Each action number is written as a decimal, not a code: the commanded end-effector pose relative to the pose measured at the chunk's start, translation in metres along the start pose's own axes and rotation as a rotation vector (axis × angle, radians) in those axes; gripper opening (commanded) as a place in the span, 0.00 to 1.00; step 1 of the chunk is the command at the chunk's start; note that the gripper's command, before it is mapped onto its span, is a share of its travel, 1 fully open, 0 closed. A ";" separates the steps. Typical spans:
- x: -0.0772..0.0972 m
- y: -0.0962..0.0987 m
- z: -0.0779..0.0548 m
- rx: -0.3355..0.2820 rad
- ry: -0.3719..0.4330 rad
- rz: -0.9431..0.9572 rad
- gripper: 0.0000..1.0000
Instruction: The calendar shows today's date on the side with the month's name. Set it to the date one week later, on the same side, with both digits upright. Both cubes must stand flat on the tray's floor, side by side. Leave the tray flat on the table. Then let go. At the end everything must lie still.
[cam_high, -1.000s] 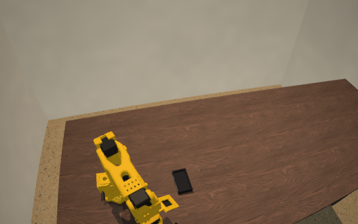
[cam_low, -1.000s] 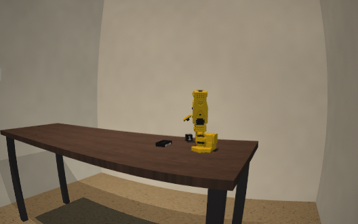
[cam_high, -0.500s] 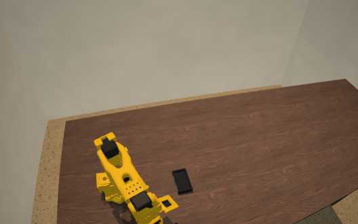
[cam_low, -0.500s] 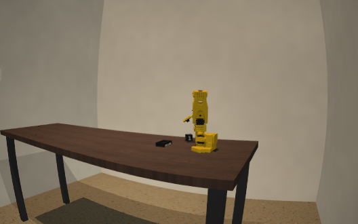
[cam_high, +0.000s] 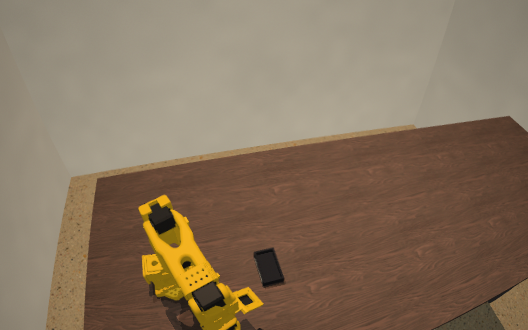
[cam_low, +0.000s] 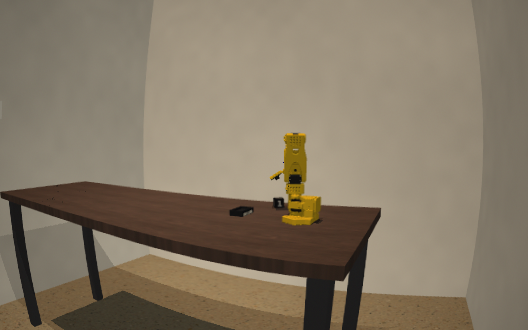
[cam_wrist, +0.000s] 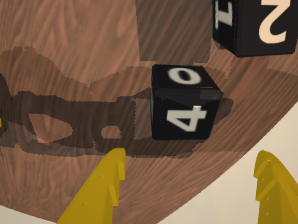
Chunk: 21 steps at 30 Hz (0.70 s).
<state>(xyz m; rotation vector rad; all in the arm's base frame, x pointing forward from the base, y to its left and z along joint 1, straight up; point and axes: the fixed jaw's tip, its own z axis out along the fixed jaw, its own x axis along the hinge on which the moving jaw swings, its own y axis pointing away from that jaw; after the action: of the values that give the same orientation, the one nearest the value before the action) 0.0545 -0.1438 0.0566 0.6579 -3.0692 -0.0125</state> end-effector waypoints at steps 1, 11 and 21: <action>0.001 -0.003 -0.002 0.024 0.000 -0.001 0.35; 0.002 -0.005 0.006 0.024 0.000 -0.001 0.35; 0.002 -0.005 0.019 0.024 0.000 -0.001 0.35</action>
<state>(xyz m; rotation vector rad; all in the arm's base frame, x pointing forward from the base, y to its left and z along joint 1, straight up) 0.0553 -0.1459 0.0399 0.6580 -3.0694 -0.0100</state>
